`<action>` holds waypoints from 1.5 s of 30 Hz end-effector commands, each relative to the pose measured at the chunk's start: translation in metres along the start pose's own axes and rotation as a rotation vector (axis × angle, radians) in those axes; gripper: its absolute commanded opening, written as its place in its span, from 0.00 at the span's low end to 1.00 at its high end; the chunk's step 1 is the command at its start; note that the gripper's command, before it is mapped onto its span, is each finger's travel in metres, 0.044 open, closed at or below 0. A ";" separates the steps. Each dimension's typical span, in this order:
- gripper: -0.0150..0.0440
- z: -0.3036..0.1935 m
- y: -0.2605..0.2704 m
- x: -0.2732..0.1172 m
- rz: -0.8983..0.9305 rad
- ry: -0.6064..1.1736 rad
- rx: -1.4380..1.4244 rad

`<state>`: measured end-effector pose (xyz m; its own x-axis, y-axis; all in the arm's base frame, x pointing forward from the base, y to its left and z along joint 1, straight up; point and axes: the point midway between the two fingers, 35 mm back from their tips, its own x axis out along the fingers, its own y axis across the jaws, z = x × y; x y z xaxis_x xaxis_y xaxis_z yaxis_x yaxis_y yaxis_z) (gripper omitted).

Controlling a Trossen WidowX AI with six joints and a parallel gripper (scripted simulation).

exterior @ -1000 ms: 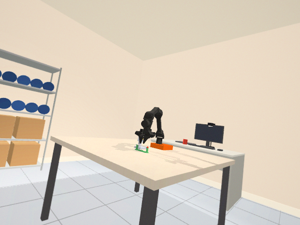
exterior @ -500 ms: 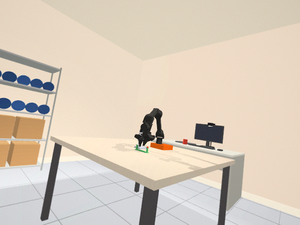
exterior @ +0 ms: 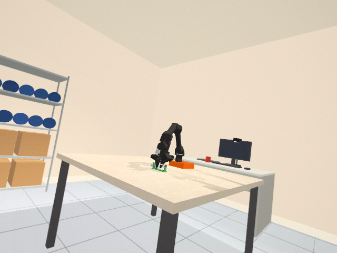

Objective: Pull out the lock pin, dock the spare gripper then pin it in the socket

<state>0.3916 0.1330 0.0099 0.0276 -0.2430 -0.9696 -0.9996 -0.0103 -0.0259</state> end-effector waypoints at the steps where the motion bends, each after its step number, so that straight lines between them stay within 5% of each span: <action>1: 0.51 0.000 0.000 0.001 -0.002 0.003 -0.005; 7: 0.25 0.000 0.000 0.001 -0.002 0.003 -0.005; 45: 0.25 -0.016 0.001 -0.059 0.006 0.003 -0.004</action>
<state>0.3891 0.1319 0.0714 0.0228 -0.2454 -0.9692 -0.9997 -0.0127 -0.0203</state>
